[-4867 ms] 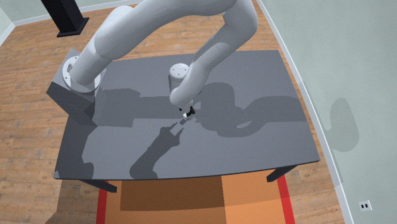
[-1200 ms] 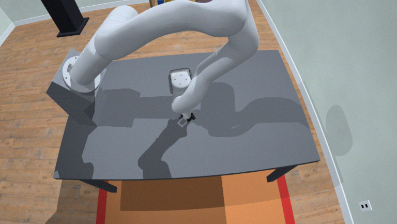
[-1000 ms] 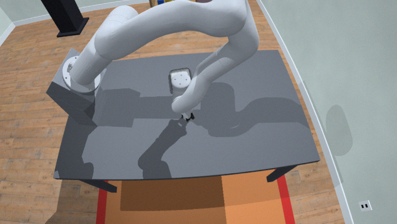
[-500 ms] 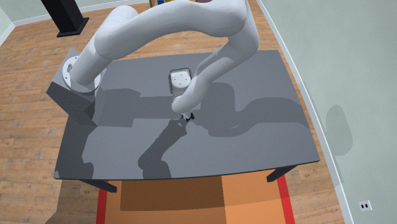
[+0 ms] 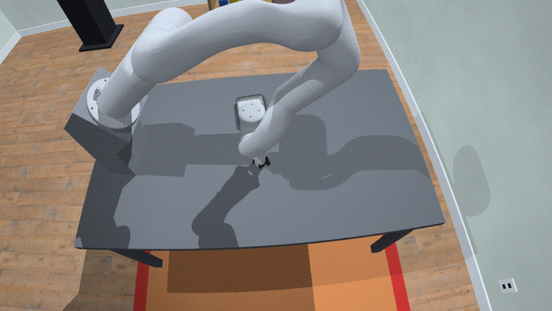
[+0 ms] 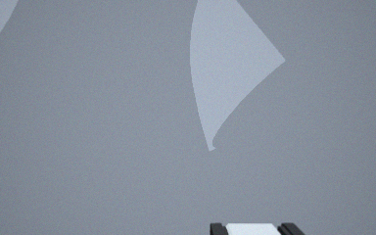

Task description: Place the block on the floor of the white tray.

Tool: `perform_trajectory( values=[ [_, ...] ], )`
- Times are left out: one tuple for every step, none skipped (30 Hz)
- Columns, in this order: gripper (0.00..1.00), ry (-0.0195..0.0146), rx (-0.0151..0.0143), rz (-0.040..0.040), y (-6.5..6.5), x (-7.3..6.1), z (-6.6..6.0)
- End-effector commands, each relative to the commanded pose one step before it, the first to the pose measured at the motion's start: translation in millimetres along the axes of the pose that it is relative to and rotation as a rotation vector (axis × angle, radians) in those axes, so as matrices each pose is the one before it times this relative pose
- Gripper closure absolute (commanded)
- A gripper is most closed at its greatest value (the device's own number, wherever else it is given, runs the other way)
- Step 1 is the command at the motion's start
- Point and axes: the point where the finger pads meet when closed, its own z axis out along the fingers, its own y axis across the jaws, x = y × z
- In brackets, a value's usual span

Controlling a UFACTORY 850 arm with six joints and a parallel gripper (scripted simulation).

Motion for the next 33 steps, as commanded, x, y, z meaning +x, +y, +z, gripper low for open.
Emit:
perform_trajectory(
  values=[
    [1.0,0.00008,-0.00013,0.00001,0.06,0.05,-0.56],
    [1.0,0.0,0.0,0.0,0.0,0.0,-0.43],
    [1.0,0.0,0.0,0.0,0.0,0.0,-0.66],
    [1.0,0.0,0.0,0.0,0.0,0.0,0.0],
    [1.0,0.0,0.0,0.0,0.0,0.0,0.0],
    [1.0,0.0,0.0,0.0,0.0,0.0,-0.92],
    [1.0,0.0,0.0,0.0,0.0,0.0,-1.21],
    [1.0,0.0,0.0,0.0,0.0,0.0,-1.49],
    [1.0,0.0,0.0,0.0,0.01,0.0,-1.78],
    [1.0,0.0,0.0,0.0,0.0,0.0,-2.06],
    [1.0,0.0,0.0,0.0,0.0,0.0,-2.31],
    [1.0,0.0,0.0,0.0,0.0,0.0,-2.55],
    [1.0,0.0,0.0,0.0,0.0,0.0,-2.75],
    [1.0,0.0,0.0,0.0,-0.01,0.0,-2.93],
    [1.0,0.0,0.0,0.0,0.0,0.0,-3.06],
    [1.0,0.0,0.0,0.0,0.0,0.0,-3.16],
    [1.0,0.0,0.0,0.0,-0.01,0.0,-3.22],
    [1.0,0.0,0.0,0.0,0.0,0.0,-3.23],
    [1.0,0.0,0.0,0.0,0.0,0.0,-3.21],
    [1.0,0.0,0.0,0.0,-0.01,0.0,-3.15],
    [1.0,0.0,0.0,0.0,0.0,0.0,0.0],
    [1.0,0.0,0.0,0.0,0.0,0.0,0.0],
    [1.0,0.0,0.0,0.0,0.0,0.0,-3.04],
    [1.0,0.0,0.0,0.0,0.0,0.0,-2.91],
    [1.0,0.0,0.0,0.0,0.0,0.0,-2.75],
    [1.0,0.0,0.0,0.0,0.0,0.0,-2.55],
    [1.0,0.0,0.0,0.0,-0.01,0.0,-2.34],
    [1.0,0.0,0.0,0.0,0.0,0.0,-2.09],
    [1.0,0.0,0.0,0.0,0.0,0.0,-1.85],
    [1.0,0.0,0.0,0.0,0.0,0.0,-1.59],
    [1.0,0.0,0.0,0.0,0.01,0.0,-1.32],
    [1.0,0.0,0.0,0.0,0.0,0.0,-1.06],
    [1.0,0.0,0.0,0.0,0.0,0.0,-0.81]
  ],
)
